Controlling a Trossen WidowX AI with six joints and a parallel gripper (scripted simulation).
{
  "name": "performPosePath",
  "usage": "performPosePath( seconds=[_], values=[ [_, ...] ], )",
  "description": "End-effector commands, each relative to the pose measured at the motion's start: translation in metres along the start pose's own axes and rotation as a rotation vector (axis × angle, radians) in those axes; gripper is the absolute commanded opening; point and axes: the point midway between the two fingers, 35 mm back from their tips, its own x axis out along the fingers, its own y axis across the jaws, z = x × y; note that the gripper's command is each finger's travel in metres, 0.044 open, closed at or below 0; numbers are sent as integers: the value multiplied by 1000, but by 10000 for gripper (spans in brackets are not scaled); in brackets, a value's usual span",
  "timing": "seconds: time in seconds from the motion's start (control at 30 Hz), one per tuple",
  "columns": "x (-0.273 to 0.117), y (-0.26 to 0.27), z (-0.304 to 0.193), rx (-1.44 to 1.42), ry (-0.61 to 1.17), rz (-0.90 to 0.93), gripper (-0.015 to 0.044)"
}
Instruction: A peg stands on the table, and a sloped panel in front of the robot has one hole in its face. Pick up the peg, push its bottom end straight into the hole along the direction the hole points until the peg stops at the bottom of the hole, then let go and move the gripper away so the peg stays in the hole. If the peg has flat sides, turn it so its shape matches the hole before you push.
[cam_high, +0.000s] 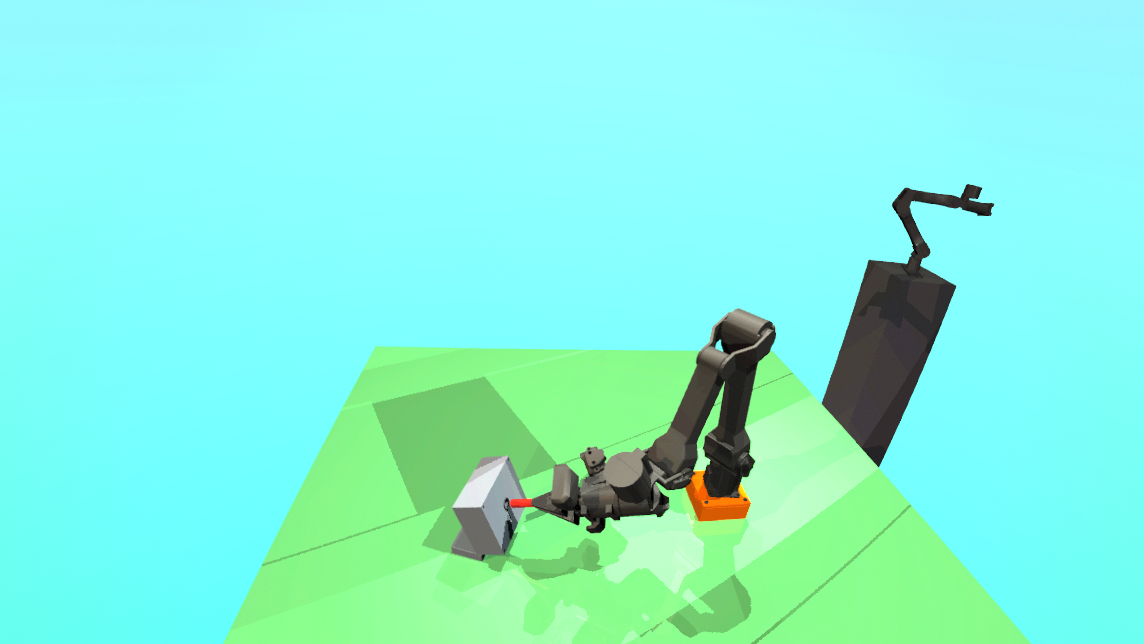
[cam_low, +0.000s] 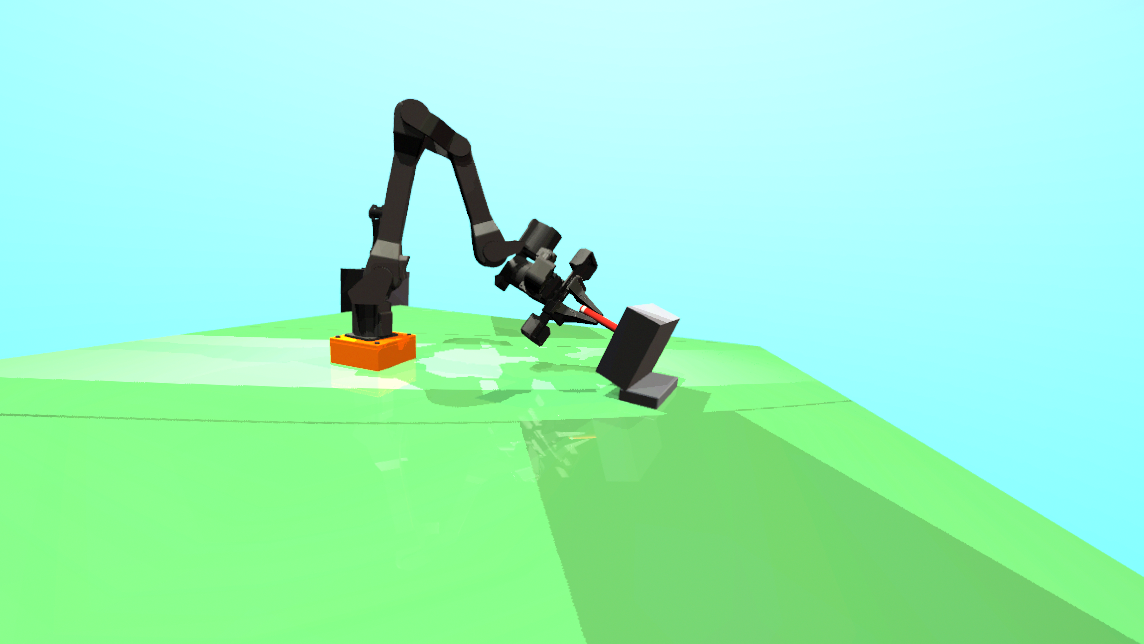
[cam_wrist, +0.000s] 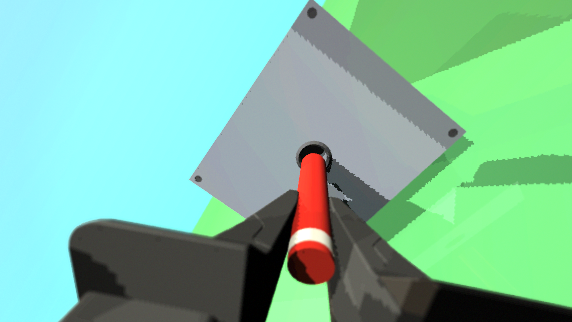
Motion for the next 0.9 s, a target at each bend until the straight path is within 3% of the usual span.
performPosePath(
  seconds=[0.0, 0.87],
  values=[
    [0, -1, 0, 0, -2, -2, 0],
    [14, 0, 0, 0, -3, -1, 0]
  ],
)
